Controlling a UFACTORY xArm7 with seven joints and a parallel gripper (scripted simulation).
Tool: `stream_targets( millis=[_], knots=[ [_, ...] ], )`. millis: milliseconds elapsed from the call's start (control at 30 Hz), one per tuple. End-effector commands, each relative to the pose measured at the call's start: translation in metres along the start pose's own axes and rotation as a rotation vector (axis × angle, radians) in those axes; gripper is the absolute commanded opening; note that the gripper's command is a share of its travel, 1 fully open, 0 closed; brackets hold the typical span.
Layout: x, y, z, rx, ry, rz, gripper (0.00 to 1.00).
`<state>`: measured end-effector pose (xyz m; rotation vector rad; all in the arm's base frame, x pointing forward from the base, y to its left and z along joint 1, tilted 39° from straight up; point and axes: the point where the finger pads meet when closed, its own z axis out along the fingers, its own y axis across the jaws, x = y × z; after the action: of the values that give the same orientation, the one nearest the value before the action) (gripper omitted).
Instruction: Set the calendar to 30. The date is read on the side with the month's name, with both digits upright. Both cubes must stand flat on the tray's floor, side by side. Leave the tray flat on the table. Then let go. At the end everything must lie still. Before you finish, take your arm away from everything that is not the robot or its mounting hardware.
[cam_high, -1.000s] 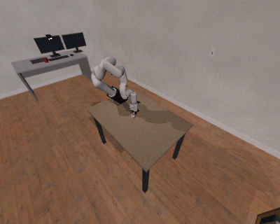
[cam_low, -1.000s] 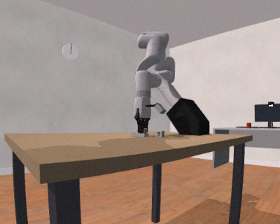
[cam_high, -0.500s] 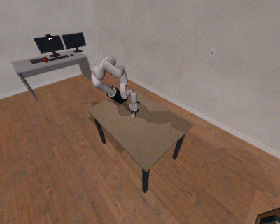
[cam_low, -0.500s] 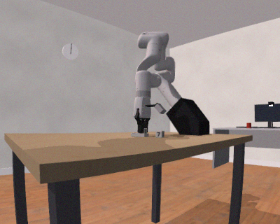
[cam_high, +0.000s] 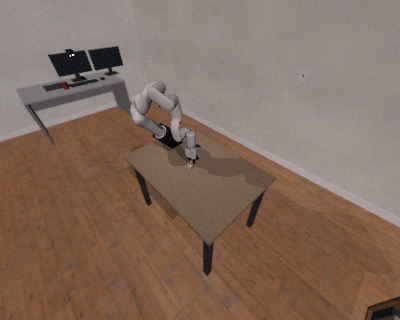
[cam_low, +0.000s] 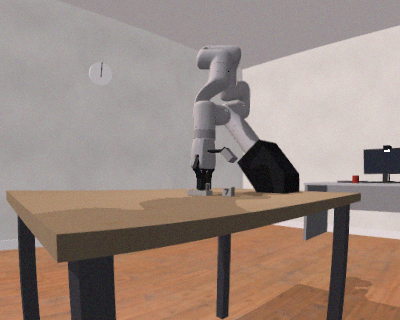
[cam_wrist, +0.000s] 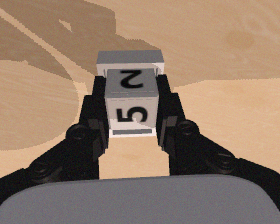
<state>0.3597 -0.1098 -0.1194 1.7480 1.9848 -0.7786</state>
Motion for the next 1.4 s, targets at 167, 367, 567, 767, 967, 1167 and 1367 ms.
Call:
stream_targets(
  millis=[167,367,567,767,967,1167,1367],
  knots=[
    [0.0005,0.0014,-0.001,-0.003,0.001,0.0,0.29],
    [0.0005,0.0014,-0.001,-0.003,0.001,0.0,0.29],
    [0.0005,0.0014,-0.001,-0.003,0.001,0.0,0.29],
    [0.0005,0.0014,-0.001,-0.003,0.001,0.0,0.29],
    [0.0005,0.0014,-0.001,-0.003,0.001,0.0,0.29],
    [0.0005,0.0014,-0.001,-0.003,0.001,0.0,0.33],
    [0.0005,0.0014,-0.001,-0.003,0.001,0.0,0.41]
  ],
)
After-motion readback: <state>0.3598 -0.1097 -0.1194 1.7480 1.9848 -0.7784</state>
